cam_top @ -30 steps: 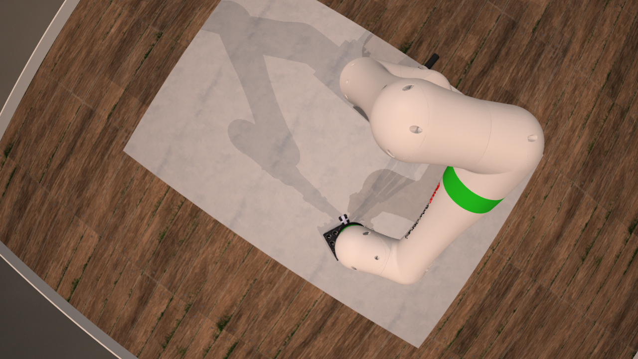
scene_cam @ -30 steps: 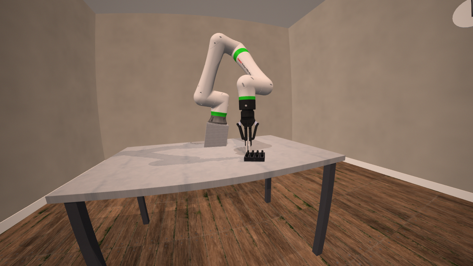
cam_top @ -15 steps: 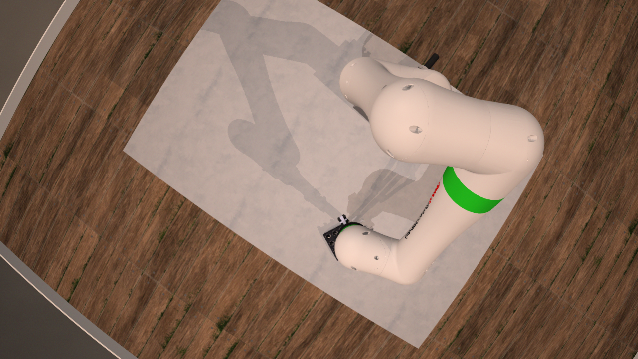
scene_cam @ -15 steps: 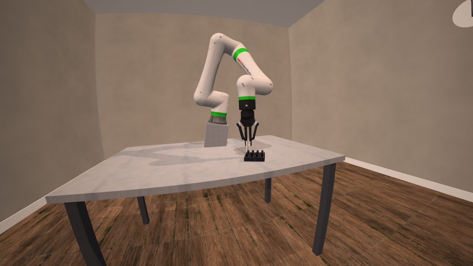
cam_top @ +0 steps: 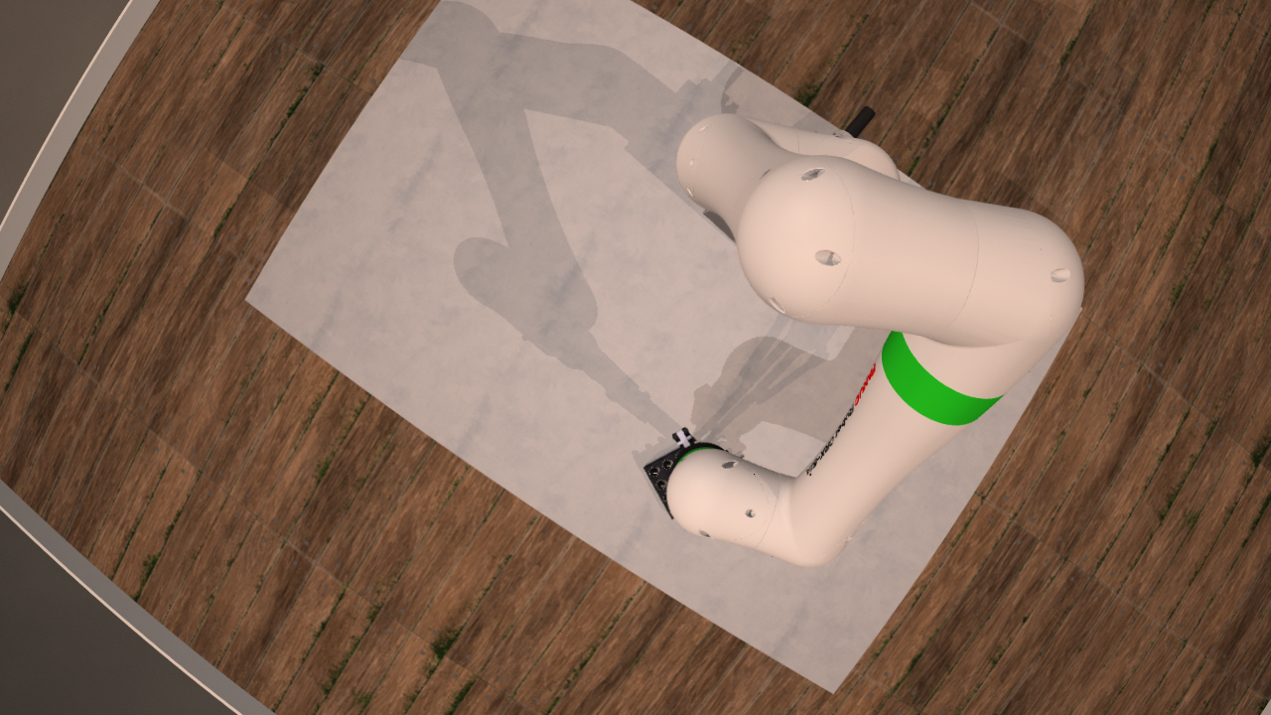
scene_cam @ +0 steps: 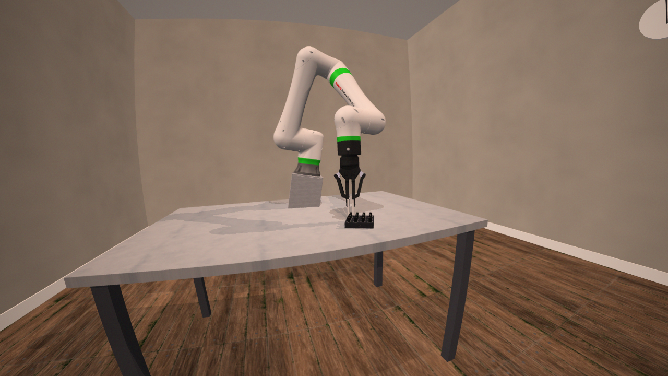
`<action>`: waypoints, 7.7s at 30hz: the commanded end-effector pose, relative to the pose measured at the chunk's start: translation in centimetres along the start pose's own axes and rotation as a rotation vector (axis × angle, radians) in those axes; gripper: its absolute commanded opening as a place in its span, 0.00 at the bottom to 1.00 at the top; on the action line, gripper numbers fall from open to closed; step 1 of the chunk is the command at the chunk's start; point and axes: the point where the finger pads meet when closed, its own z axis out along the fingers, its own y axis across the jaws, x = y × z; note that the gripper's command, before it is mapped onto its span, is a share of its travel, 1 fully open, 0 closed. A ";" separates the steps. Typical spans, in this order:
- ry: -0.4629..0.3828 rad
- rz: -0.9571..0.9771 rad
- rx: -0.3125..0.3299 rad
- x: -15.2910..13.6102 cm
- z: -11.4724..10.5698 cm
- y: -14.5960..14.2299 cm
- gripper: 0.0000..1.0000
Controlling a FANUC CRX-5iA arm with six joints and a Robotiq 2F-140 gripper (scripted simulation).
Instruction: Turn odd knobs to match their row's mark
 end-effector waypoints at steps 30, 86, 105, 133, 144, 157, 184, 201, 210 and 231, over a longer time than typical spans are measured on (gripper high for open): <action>0.000 0.000 0.000 0.0 -0.6 0.0 0.12; 0.000 0.652 0.000 0.0 -4.3 0.0 0.12; 0.000 1.216 0.000 0.0 -4.6 0.0 0.12; 0.000 2.038 0.000 0.0 -5.2 0.0 0.12; 0.000 2.312 0.000 0.0 -5.4 0.0 0.12; 0.000 2.753 0.000 0.0 -5.7 0.0 0.12; 0.000 2.879 0.000 0.0 -5.8 0.0 0.12; 0.000 2.879 0.000 0.0 -5.8 0.0 0.12; 0.000 2.879 0.000 0.0 -5.7 0.0 0.12; 0.000 2.880 0.000 0.0 -4.2 0.0 0.12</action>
